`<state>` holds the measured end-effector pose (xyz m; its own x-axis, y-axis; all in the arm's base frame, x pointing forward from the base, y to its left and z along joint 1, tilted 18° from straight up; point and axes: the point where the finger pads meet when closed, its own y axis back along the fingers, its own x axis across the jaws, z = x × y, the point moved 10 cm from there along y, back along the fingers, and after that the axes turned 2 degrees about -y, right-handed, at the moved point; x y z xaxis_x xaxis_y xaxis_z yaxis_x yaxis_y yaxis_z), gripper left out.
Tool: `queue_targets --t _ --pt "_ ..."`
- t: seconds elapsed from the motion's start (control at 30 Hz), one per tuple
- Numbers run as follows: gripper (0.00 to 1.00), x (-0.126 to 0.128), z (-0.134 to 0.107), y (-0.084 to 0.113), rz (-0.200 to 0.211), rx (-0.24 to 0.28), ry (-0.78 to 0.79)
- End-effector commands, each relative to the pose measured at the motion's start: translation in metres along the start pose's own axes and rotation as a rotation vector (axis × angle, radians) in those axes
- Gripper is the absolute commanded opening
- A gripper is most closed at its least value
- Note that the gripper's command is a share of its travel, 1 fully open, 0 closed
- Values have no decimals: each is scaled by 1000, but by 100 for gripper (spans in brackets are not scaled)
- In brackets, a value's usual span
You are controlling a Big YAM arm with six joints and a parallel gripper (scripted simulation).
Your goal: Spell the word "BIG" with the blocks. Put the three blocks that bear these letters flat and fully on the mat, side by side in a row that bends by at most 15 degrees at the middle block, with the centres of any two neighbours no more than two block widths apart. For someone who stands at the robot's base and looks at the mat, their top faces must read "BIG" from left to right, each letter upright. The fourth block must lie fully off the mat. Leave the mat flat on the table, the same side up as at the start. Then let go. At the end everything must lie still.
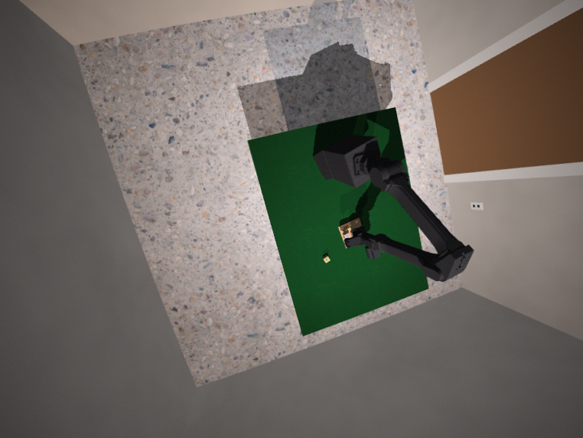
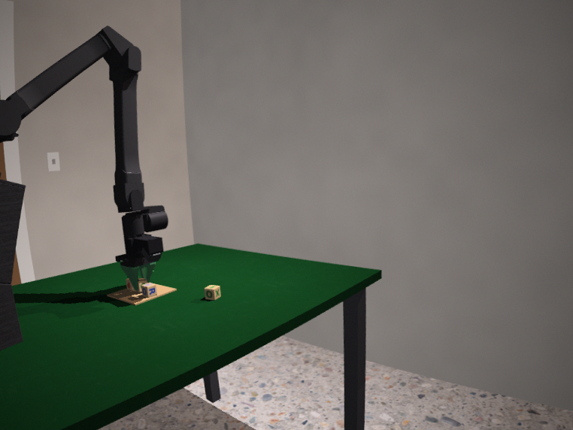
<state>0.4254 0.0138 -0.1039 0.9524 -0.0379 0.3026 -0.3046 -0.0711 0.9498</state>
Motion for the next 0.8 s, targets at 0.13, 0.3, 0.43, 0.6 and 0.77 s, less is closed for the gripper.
queue_targets --t 0.13,0.3,0.43,0.6,0.77 --pt "27 -10 -3 -6 -17 -5 11" --pt "27 -10 -3 -6 -17 -5 11" --pt "27 -10 -3 -6 -17 -5 12" --pt "27 -11 -3 -6 -18 -5 14" --pt "27 -9 -3 -6 -12 -4 15"
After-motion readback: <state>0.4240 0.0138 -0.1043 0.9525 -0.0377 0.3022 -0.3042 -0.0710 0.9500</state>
